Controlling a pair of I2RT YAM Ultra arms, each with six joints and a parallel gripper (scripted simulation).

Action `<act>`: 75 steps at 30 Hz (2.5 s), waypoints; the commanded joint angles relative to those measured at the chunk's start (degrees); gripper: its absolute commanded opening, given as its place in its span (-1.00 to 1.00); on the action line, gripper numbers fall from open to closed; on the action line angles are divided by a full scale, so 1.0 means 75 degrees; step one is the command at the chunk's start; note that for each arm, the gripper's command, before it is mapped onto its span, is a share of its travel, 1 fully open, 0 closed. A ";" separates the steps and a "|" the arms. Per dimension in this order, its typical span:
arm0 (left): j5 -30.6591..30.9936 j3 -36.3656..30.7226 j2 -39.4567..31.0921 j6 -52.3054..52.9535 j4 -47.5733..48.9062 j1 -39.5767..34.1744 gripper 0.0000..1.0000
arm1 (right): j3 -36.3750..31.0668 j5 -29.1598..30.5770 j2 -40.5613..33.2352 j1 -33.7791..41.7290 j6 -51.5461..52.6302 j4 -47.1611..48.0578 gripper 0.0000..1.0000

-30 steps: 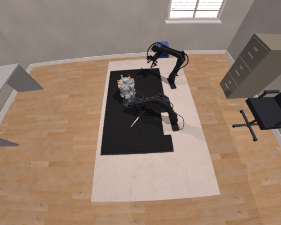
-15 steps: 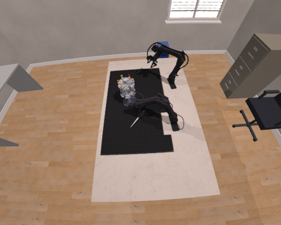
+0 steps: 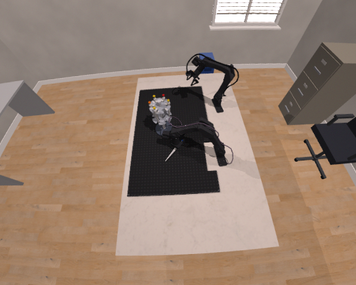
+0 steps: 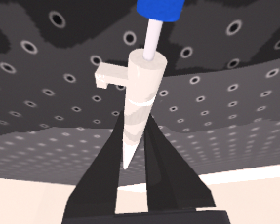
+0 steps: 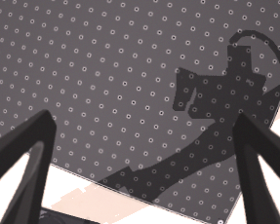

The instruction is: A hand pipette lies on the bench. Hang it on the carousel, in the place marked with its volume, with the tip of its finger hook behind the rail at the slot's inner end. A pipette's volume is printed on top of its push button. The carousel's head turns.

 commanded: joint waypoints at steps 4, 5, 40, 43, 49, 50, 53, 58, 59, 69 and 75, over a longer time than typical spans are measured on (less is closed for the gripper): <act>0.0011 0.0042 -0.0083 0.0000 0.0010 -0.0009 -0.77 | 0.0097 -0.0179 -0.0054 -0.0077 -0.0052 0.0185 1.00; 0.0011 0.0042 -0.0083 0.0000 0.0010 -0.0009 -0.77 | 0.0097 -0.0179 -0.0054 -0.0077 -0.0052 0.0185 1.00; 0.0042 0.0587 -0.0411 0.0003 -0.0651 -0.0034 -0.77 | 0.0097 -0.0179 -0.0054 -0.0077 -0.0052 0.0185 1.00; 0.0042 0.0717 -0.0449 0.0003 -0.0817 -0.0034 -0.77 | 0.0097 -0.0179 -0.0054 -0.0077 -0.0052 0.0185 1.00; 0.0042 0.0986 -0.0516 0.0003 -0.1151 -0.0034 -0.77 | 0.0097 -0.0179 -0.0054 -0.0077 -0.0052 0.0185 1.00; 0.0042 0.1033 -0.0526 0.0003 -0.1208 -0.0034 -0.77 | 0.0097 -0.0179 -0.0054 -0.0077 -0.0052 0.0185 1.00; 0.0042 0.1080 -0.0535 0.0003 -0.1264 -0.0034 -0.77 | 0.0097 -0.0179 -0.0054 -0.0077 -0.0052 0.0185 1.00; 0.0042 0.1329 -0.0575 0.0003 -0.1554 -0.0034 -0.77 | 0.0097 -0.0179 -0.0054 -0.0077 -0.0052 0.0185 1.00; 0.0042 0.1378 -0.0582 0.0003 -0.1610 -0.0034 -0.77 | 0.0097 -0.0179 -0.0054 -0.0077 -0.0052 0.0185 1.00; 0.0042 0.1857 -0.0624 0.0003 -0.2130 -0.0034 -0.77 | 0.0097 -0.0179 -0.0054 -0.0077 -0.0052 0.0185 1.00; 0.0042 0.2163 -0.0627 0.0003 -0.2438 -0.0034 -0.77 | 0.0097 -0.0179 -0.0054 -0.0077 -0.0052 0.0185 1.00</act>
